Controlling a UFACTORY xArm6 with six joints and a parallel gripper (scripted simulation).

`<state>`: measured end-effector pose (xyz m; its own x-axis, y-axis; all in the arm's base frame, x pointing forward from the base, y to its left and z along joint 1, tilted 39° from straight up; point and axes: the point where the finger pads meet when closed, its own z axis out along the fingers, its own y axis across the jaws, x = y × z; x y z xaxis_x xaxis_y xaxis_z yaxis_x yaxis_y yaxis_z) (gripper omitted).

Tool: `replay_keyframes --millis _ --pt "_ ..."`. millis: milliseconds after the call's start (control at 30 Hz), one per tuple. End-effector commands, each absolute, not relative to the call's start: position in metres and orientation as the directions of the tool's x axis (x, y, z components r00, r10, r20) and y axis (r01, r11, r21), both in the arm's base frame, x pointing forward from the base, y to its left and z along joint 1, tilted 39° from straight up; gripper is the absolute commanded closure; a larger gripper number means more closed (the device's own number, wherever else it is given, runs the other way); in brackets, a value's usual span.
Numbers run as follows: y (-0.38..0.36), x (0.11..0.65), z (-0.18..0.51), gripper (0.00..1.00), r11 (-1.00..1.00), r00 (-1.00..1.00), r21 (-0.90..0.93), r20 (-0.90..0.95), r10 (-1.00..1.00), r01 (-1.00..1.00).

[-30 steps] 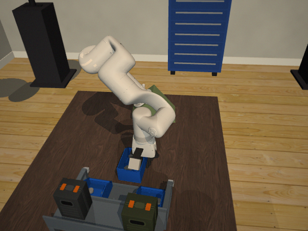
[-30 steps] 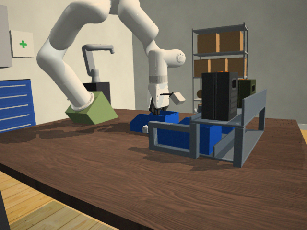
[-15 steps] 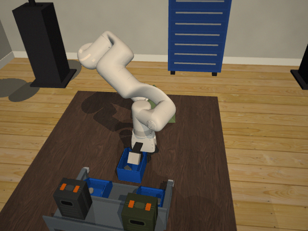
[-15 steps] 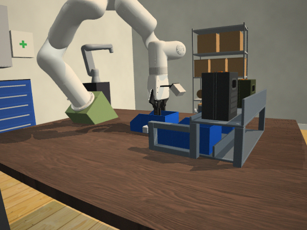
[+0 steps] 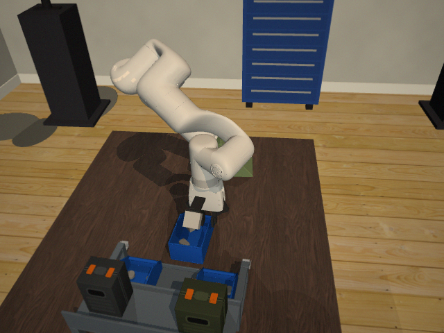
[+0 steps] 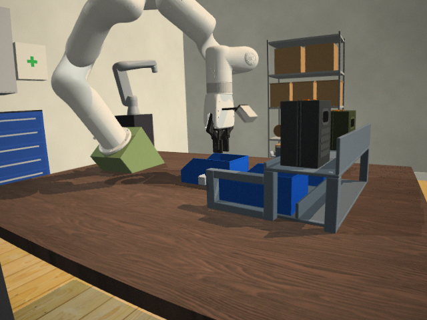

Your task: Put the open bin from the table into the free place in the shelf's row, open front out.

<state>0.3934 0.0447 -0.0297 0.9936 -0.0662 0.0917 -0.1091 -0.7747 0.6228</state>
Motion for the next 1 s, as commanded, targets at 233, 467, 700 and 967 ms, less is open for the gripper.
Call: replay_keyframes --millis 233,467,700,967 --pt "0.0652 0.3945 -0.0048 0.72 -0.777 0.993 0.620 0.098 -0.065 -0.112" --pt "0.0647 0.3942 -0.0052 0.67 -0.776 0.993 0.621 0.097 -0.065 -0.111" --pt "0.0647 0.3942 -0.0052 0.67 -0.776 0.993 0.621 0.097 -0.065 -0.111" --pt "0.0619 0.4007 -0.0014 0.67 -0.779 0.998 0.625 0.065 -0.024 -0.060"
